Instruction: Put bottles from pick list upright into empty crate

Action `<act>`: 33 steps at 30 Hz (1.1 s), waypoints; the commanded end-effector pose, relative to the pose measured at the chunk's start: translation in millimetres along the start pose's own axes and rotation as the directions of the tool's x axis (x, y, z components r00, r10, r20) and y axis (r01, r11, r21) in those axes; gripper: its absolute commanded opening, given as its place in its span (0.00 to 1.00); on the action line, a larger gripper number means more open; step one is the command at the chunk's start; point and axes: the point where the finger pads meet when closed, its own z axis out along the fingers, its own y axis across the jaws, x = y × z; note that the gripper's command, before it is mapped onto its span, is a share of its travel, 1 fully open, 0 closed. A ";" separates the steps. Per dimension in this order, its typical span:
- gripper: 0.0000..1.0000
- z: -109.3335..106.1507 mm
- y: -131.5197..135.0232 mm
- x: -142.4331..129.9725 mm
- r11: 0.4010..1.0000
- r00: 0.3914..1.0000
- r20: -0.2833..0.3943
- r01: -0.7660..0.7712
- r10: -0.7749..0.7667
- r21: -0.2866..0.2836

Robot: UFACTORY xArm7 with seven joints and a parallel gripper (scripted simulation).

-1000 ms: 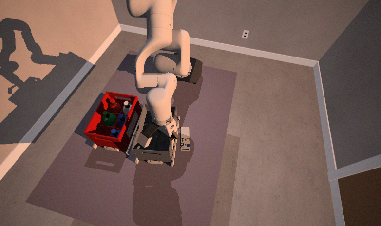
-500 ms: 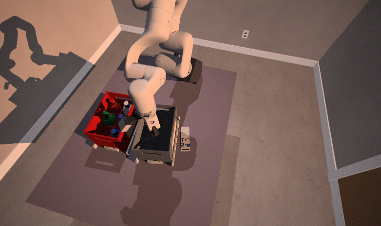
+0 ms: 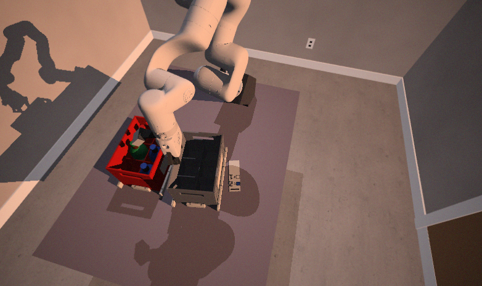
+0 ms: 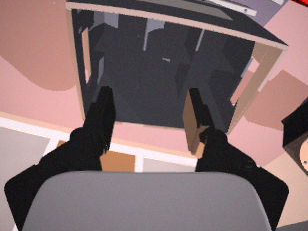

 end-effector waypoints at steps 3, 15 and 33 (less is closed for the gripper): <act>0.65 -6.5 13.0 30.9 0.977 0.977 -0.002 -0.213 0.213 0.000; 0.65 -14.3 34.2 75.7 0.973 0.973 -0.002 -0.230 0.230 0.000; 0.65 -26.8 68.1 147.4 0.973 0.973 -0.003 -0.230 0.230 0.000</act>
